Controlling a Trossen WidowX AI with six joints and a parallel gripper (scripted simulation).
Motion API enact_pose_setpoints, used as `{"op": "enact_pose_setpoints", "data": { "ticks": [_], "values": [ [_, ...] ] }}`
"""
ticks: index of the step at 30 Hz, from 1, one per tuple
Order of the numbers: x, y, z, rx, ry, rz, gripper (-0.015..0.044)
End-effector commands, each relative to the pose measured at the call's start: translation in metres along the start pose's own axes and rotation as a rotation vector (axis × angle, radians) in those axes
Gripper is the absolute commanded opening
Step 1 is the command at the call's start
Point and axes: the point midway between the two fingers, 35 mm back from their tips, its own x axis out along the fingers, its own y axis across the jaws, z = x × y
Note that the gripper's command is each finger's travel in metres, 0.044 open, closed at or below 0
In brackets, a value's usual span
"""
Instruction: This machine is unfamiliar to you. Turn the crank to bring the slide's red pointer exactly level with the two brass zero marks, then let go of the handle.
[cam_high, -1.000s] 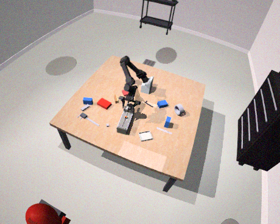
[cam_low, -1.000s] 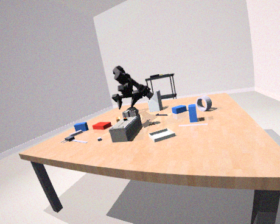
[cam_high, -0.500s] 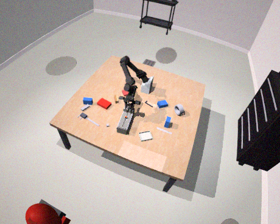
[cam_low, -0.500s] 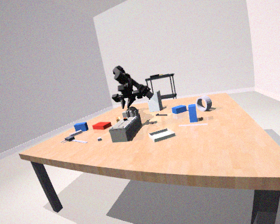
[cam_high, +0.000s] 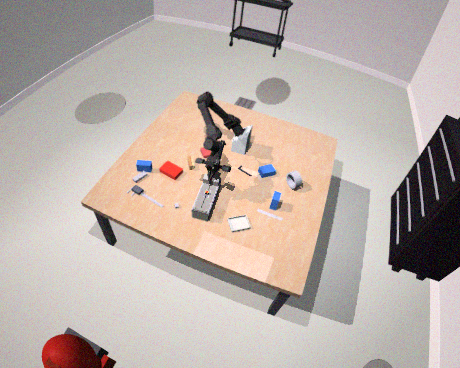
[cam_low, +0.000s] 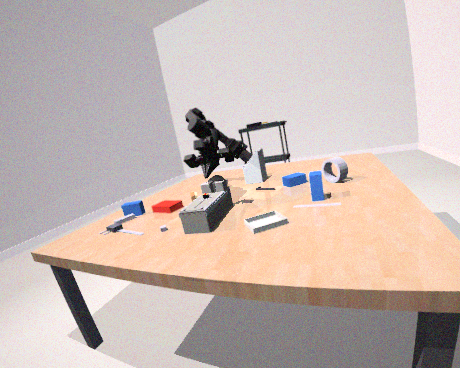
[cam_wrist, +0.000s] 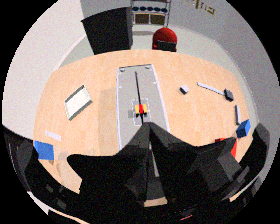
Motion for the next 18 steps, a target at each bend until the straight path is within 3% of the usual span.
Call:
{"op": "enact_pose_setpoints", "data": {
  "ticks": [1, 6, 18],
  "values": [
    [0.0000, 0.0000, 0.0000, 0.000, 0.000, 0.000, 0.0000],
    [0.0000, 0.0000, 0.0000, 0.000, 0.000, 0.000, 0.0000],
    [0.0000, 0.0000, 0.0000, 0.000, 0.000, 0.000, 0.0315]
  ]
}}
